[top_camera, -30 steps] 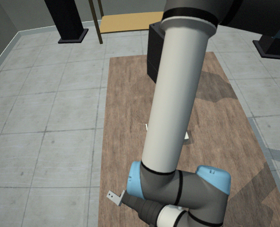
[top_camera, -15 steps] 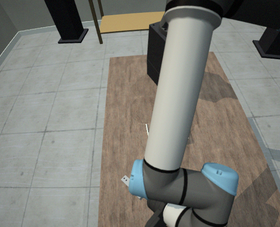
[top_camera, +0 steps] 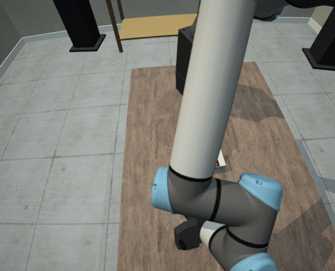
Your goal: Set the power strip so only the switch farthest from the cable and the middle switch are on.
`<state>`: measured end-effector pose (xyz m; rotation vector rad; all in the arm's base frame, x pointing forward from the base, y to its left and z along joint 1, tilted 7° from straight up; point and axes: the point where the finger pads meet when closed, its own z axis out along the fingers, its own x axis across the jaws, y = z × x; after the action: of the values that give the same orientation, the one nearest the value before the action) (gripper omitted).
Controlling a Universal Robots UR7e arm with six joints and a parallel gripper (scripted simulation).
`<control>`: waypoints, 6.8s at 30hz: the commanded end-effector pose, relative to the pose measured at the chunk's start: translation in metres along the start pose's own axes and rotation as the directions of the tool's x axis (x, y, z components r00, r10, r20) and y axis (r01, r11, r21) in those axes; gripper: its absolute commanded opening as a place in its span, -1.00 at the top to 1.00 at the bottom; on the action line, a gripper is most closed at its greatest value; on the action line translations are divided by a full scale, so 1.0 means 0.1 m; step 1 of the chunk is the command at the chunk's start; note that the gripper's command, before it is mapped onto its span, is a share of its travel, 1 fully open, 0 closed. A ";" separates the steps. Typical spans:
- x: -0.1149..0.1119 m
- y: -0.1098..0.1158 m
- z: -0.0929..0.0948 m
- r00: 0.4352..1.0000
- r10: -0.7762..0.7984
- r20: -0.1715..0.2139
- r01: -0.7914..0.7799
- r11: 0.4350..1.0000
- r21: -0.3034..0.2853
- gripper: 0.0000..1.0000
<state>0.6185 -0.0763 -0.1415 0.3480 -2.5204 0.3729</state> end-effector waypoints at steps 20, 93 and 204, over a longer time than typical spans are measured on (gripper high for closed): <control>0.52 1.07 0.46 0.733 0.674 0.093 -0.587 0.695 -0.416 -1.00; 0.83 1.76 0.78 0.371 0.929 -0.022 -0.725 0.275 -0.631 -1.00; 1.20 1.53 0.77 -0.691 0.218 -0.689 -0.309 -0.951 0.009 -1.00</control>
<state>0.4284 0.0171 -0.1585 -2.8889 -1.1164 -0.1896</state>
